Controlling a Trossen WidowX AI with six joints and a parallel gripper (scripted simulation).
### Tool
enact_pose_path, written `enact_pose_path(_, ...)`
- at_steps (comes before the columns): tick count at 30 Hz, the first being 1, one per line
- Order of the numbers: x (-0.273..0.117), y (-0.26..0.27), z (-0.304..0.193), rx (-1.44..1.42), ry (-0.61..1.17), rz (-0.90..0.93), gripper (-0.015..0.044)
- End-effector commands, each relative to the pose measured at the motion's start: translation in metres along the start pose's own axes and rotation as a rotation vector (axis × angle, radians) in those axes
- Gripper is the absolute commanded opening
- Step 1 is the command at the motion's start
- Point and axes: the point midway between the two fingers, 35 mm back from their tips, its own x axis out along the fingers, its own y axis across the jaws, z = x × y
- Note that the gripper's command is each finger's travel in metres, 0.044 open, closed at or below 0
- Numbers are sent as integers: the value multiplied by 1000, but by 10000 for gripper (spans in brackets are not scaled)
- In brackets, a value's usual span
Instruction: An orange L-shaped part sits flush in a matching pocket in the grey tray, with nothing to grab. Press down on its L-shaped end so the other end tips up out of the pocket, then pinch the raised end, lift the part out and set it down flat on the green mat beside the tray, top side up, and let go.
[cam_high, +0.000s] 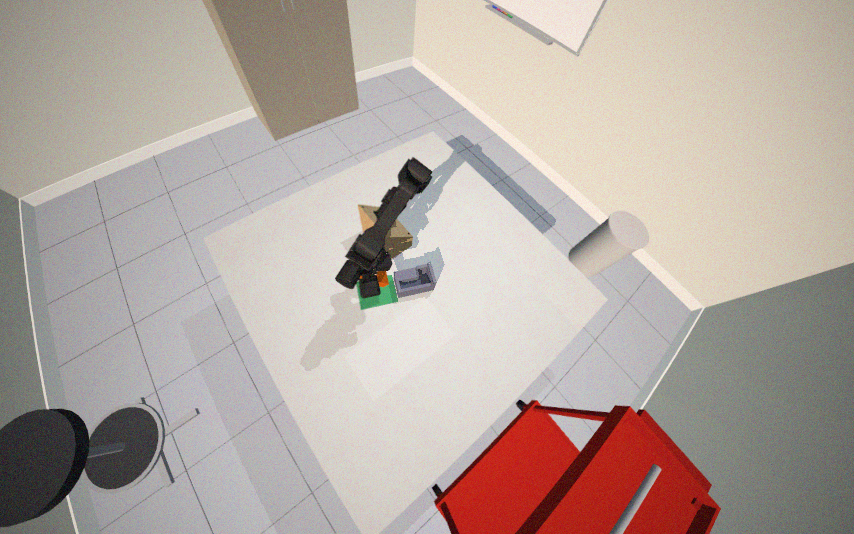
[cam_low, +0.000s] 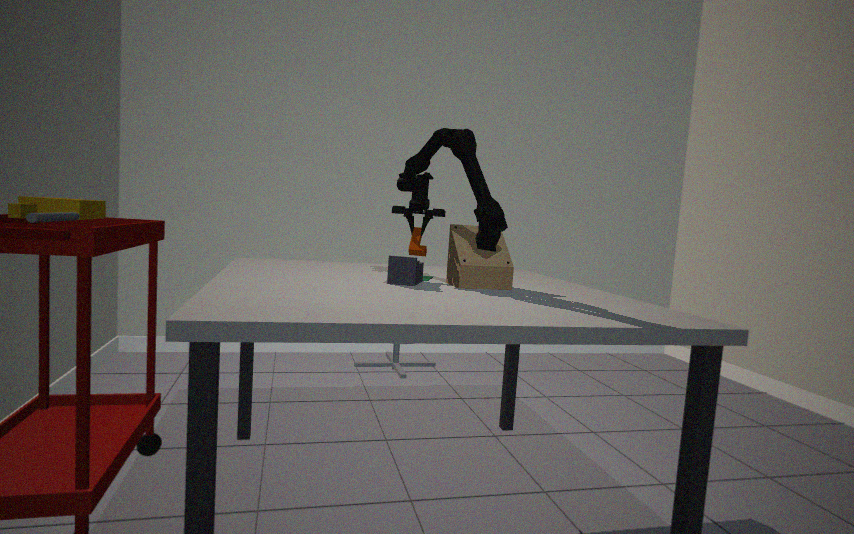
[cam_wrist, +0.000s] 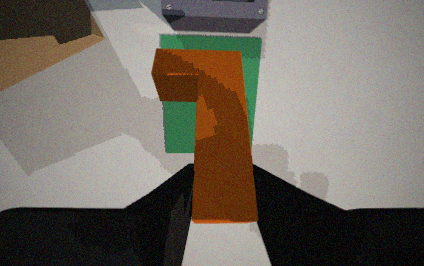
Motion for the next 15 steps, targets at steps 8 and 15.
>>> enact_pose_path(8, 20, 2, -1, -2, -3, 8, 0)
enact_pose_path(15, 31, 2, -1, -2, -3, 8, 0)
